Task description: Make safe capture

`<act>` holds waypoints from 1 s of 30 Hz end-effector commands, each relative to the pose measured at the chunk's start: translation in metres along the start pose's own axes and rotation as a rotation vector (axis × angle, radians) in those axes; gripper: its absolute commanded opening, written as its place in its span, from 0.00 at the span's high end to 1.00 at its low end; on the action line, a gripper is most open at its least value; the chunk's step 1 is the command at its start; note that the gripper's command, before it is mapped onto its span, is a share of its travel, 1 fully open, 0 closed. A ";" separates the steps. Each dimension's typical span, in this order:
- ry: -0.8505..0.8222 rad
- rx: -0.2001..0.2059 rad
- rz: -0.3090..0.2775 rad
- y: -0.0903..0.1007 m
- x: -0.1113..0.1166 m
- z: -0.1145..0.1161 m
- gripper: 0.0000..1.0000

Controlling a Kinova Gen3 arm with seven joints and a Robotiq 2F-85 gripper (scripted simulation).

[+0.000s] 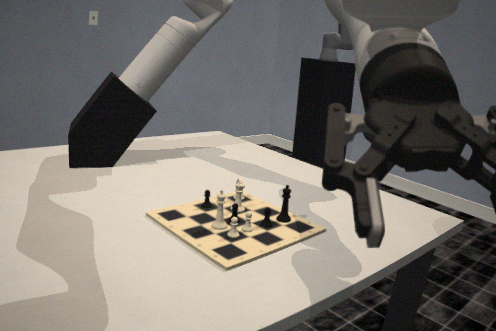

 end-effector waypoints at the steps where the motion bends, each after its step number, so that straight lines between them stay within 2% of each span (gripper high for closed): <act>1: 0.007 0.007 -0.003 0.003 -0.004 -0.012 0.00; 14: 0.007 0.007 -0.003 0.003 -0.004 -0.012 0.00; 15: -0.026 0.000 -0.003 0.009 -0.014 -0.025 0.00; 30: -0.026 0.000 -0.003 0.009 -0.014 -0.025 0.00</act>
Point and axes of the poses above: the point where the finger pads meet when closed, its own y axis back along the fingers, its own z axis across the jaws, x = y × z, the point moved 5 cm from there along y, back along the fingers, and after that the axes turned 8 degrees about y, right-handed, at the moved point
